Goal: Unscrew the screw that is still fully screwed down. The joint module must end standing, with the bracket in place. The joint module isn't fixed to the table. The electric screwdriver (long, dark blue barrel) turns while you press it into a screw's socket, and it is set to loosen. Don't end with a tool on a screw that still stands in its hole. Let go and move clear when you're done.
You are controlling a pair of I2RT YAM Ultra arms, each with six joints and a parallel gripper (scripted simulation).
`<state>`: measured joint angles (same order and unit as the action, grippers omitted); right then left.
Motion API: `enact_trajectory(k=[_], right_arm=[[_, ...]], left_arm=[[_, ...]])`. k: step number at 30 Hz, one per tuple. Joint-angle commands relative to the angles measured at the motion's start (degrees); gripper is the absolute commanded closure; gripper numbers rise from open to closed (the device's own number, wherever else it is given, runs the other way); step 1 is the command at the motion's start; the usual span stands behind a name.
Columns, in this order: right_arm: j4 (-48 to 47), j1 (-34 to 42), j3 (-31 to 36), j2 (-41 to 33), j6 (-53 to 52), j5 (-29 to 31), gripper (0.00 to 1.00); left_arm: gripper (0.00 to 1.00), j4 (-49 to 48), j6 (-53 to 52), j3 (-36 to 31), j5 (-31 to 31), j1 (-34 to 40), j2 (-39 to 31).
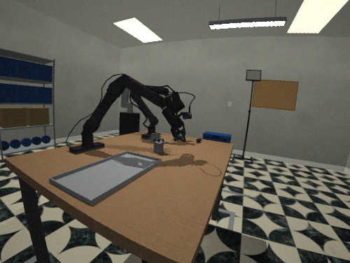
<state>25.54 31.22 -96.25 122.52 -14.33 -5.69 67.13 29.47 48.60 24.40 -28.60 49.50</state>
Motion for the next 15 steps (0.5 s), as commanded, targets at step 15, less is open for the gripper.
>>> enact_trajectory(k=[15], right_arm=[[-0.2,0.0,-0.4,-0.7,0.0,0.0,0.0]], left_arm=[[0.35,-3.1,14.5,3.2,-9.3,1.7,12.9]])
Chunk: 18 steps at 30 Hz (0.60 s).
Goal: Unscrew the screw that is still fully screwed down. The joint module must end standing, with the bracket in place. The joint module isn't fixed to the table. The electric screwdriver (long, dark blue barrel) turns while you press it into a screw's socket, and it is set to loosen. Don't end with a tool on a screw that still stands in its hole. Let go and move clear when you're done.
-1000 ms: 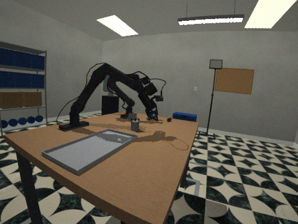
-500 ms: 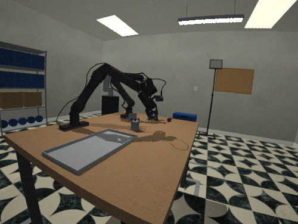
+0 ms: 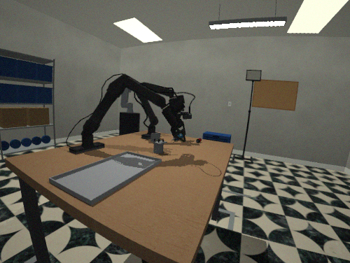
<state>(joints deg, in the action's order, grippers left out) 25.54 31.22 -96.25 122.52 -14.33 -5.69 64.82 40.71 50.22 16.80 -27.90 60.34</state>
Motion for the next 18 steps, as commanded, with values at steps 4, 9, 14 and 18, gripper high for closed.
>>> enact_trajectory(k=[4,9,14,18], right_arm=[[-0.2,0.0,-0.4,-0.7,0.0,0.0,0.0],[-0.2,0.0,-0.4,-0.7,0.0,0.0,0.0],[-0.2,0.0,-0.4,-0.7,0.0,0.0,0.0],[-0.2,0.0,-0.4,-0.7,0.0,0.0,0.0]], left_arm=[[0.35,-1.6,7.6,2.2,-4.3,1.4,6.1],[0.35,-2.7,12.4,3.2,-8.1,1.5,11.2],[0.35,-3.1,13.6,2.9,-8.9,1.6,11.9],[0.35,-3.6,17.0,3.8,-10.8,2.0,15.4]])
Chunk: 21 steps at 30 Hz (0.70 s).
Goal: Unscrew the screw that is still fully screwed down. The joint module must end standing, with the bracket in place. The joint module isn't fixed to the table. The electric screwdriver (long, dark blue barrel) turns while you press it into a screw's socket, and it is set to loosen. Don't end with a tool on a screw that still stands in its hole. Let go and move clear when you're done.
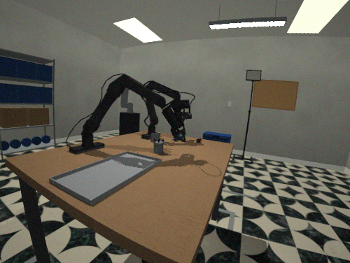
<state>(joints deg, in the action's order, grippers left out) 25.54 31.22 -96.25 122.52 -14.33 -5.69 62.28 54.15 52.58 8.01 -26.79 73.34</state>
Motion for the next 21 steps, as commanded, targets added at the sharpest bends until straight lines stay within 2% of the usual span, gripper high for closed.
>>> enact_trajectory(k=[1,9,21], right_arm=[[-0.2,0.0,-0.4,-0.7,0.0,0.0,0.0],[-0.2,0.0,-0.4,-0.7,0.0,0.0,0.0],[-0.2,0.0,-0.4,-0.7,0.0,0.0,0.0]], left_arm=[[0.35,-1.2,4.7,1.6,-2.6,1.0,3.4],[0.35,-2.9,12.6,3.0,-8.5,1.4,11.5],[0.35,-2.3,13.5,2.9,-8.4,1.6,10.1]])
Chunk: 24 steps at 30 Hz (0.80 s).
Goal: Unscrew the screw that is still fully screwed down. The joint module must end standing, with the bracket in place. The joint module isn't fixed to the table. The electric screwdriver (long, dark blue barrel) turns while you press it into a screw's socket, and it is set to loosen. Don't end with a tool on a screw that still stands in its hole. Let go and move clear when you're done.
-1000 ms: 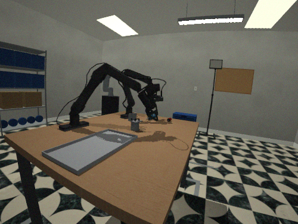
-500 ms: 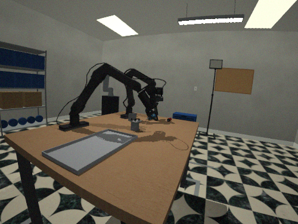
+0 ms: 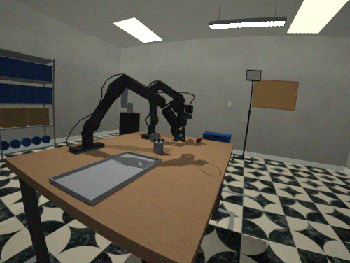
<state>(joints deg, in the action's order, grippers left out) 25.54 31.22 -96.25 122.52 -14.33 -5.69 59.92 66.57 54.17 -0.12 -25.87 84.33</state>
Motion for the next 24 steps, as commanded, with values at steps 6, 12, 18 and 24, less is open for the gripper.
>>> enact_trajectory(k=[6,12,18,24], right_arm=[[-0.2,0.0,-0.4,-0.7,0.0,0.0,0.0],[-0.3,0.0,-0.4,-0.6,0.0,0.0,0.07],[-0.3,0.0,-0.4,-0.6,0.0,0.0,0.07],[-0.3,0.0,-0.4,-0.7,0.0,0.0,0.07]], left_arm=[[0.35,0.0,1.1,0.3,-0.2,0.1,-0.4],[0.35,0.0,1.1,0.3,-0.2,0.1,-0.4],[0.35,0.0,1.1,0.3,-0.2,0.1,-0.4],[0.35,0.0,1.1,0.3,-0.2,0.1,-0.4]])
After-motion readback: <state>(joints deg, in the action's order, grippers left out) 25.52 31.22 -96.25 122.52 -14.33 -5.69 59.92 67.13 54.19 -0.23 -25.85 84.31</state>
